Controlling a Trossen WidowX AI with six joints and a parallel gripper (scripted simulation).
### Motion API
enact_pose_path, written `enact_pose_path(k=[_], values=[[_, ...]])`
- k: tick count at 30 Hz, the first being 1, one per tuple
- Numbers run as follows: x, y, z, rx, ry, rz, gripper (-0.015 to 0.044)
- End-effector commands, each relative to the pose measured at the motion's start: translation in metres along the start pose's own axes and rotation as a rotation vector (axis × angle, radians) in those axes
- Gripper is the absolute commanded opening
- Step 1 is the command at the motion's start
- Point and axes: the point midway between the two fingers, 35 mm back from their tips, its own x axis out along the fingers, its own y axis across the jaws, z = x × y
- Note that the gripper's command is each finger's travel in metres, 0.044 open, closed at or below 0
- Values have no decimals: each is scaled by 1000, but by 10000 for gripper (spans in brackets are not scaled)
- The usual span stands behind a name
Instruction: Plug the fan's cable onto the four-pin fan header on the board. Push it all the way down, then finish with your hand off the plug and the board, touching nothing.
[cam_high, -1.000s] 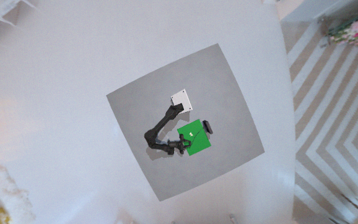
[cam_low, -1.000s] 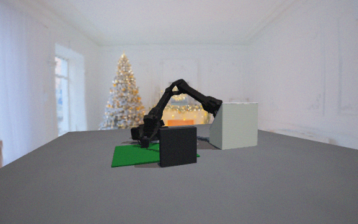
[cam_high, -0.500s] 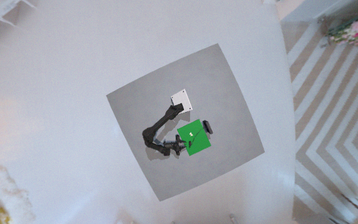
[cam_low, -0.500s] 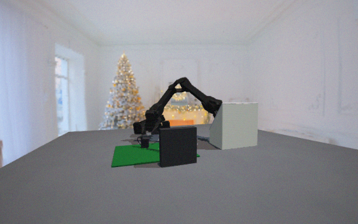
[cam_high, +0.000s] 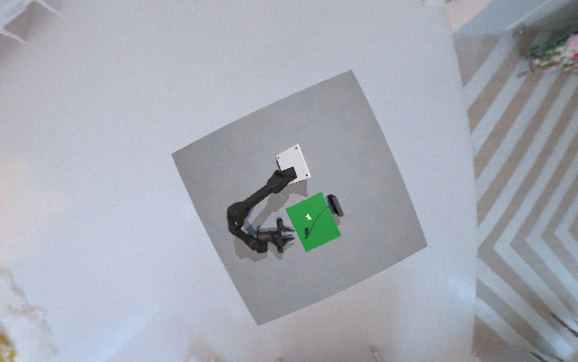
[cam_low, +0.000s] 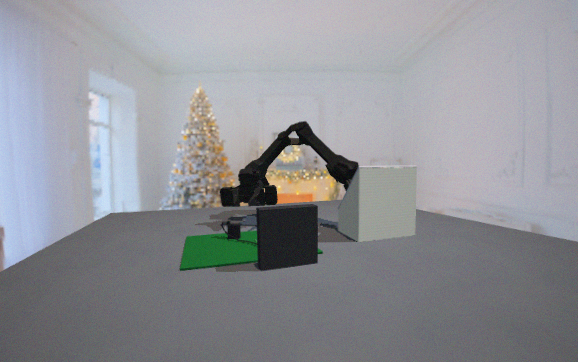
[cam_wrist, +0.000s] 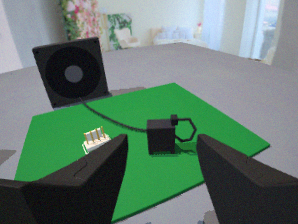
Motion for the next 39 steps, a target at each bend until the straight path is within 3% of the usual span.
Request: enact_pose_path(k=[1,13,26,39], values=[[-13,-1,7,-17,2,-13,205],[6,9,4,62,171,110,205],[26,22,-2,158,502,221,205],[32,23,-3,201,856,191,205]])
